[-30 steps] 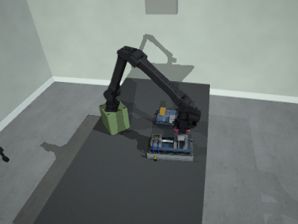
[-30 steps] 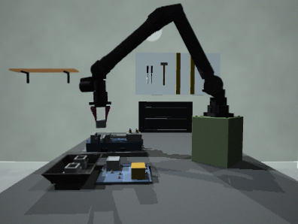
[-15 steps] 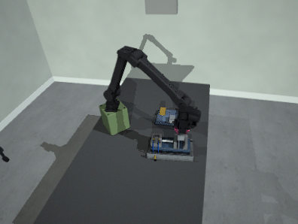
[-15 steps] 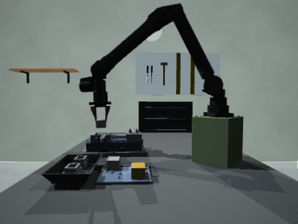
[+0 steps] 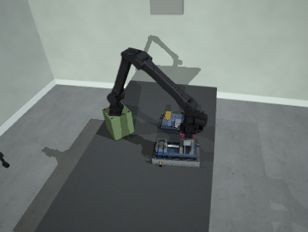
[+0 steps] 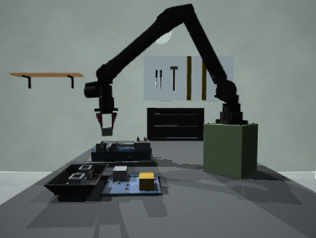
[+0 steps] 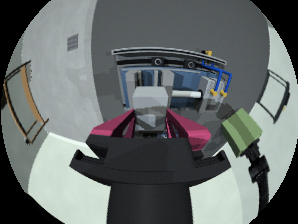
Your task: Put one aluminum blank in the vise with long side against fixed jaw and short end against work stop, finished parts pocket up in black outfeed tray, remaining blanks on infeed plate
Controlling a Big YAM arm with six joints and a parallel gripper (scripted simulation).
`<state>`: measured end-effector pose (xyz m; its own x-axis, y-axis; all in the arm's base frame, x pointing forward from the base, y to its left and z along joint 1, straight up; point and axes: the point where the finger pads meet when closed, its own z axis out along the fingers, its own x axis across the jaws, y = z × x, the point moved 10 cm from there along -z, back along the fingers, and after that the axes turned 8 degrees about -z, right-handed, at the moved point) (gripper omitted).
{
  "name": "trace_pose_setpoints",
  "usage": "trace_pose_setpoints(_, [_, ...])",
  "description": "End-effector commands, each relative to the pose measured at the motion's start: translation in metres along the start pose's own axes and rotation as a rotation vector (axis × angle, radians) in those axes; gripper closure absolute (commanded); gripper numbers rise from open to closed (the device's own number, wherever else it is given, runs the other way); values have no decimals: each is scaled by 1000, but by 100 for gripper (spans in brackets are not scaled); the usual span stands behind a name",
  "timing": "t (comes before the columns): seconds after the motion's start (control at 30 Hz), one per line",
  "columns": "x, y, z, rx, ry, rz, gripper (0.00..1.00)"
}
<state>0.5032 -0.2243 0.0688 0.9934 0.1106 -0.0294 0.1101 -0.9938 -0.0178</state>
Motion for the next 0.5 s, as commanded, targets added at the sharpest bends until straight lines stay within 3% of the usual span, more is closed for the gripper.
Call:
trace_pose_setpoints(0.0, [18, 16, -42, -52, 93, -1, 100])
trace_pose_setpoints(0.47, [18, 18, -30, -50, 90, 6, 100])
